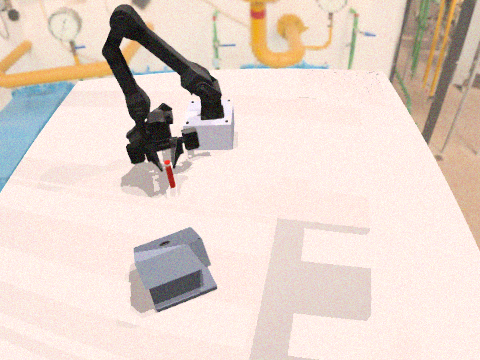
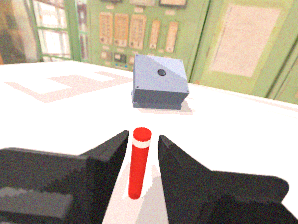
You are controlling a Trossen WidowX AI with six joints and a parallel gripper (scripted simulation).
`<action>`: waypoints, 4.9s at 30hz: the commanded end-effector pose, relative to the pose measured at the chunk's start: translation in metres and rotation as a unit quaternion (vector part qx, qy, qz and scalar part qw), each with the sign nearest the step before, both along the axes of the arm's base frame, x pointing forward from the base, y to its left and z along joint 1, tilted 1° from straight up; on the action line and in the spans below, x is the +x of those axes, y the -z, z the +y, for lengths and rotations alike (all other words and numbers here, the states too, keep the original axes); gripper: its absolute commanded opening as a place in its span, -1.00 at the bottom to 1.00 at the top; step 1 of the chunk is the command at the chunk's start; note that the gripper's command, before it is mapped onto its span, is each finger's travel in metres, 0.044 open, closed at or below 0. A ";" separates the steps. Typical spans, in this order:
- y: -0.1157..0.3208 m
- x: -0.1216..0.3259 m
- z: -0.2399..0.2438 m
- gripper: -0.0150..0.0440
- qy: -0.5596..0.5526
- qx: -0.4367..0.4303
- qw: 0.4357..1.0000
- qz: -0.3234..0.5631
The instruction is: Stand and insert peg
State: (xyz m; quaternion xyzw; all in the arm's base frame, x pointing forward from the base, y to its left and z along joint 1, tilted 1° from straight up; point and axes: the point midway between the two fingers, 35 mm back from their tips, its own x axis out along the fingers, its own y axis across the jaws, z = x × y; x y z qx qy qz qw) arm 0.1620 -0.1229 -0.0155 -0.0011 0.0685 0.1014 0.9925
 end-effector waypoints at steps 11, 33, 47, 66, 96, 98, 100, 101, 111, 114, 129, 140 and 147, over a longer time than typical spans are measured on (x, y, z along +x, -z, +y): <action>0.000 0.000 0.000 -0.05 0.000 0.001 1.000 0.000; 0.000 0.000 0.000 1.00 0.000 0.001 1.000 0.000; -0.049 0.002 -0.015 1.00 0.000 0.000 1.000 0.000; -0.159 0.002 0.003 1.00 -0.008 0.002 1.000 0.007; -0.091 0.003 0.044 1.00 -0.190 0.025 0.885 0.425; -0.087 0.003 0.043 1.00 -0.185 0.016 0.871 0.454; -0.084 0.003 0.041 1.00 -0.178 0.005 0.858 0.482; -0.083 0.003 0.040 1.00 -0.173 -0.001 0.852 0.495; -0.078 0.011 0.023 1.00 -0.092 -0.076 0.790 0.602; -0.080 0.017 0.016 1.00 -0.056 -0.102 0.774 0.622; -0.085 0.027 0.008 1.00 0.004 -0.142 0.756 0.640; -0.065 0.028 0.007 1.00 0.015 -0.132 0.756 0.641; -0.055 0.029 0.007 1.00 0.015 -0.132 0.756 0.641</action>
